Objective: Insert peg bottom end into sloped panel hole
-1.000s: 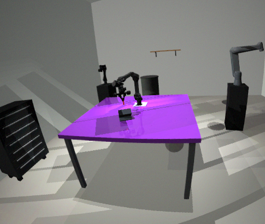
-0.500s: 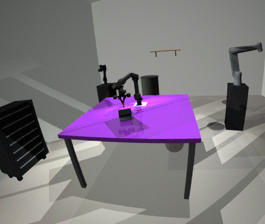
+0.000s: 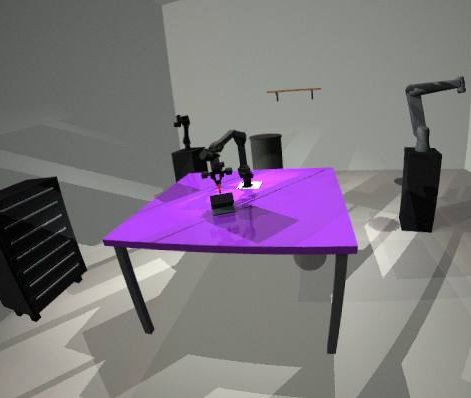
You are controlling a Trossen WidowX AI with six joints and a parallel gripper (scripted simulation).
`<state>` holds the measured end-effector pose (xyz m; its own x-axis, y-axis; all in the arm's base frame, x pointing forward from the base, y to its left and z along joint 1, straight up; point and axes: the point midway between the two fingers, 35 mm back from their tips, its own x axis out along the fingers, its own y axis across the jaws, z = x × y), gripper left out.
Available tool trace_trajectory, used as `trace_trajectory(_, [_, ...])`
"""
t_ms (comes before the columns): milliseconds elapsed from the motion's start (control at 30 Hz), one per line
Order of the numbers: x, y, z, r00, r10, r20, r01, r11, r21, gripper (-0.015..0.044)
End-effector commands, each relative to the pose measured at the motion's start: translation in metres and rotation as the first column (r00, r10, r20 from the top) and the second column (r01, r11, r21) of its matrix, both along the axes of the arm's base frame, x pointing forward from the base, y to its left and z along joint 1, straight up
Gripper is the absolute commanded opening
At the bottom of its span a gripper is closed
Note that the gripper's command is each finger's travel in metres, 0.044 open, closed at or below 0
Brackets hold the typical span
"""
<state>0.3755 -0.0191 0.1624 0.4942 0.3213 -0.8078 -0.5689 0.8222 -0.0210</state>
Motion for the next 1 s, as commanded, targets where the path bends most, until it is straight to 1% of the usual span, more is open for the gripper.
trace_trajectory(0, [0.0027,0.0020,-0.0057,1.000,-0.004,-0.003,0.004,1.000,0.001,0.0000])
trace_trajectory(233, [0.0068,0.0048,-0.0133,1.000,-0.004,-0.003,0.004,1.000,0.001,0.0000])
trace_trajectory(967, [0.0066,0.0046,-0.0124,1.000,0.000,-0.001,0.000,1.000,0.001,0.0000])
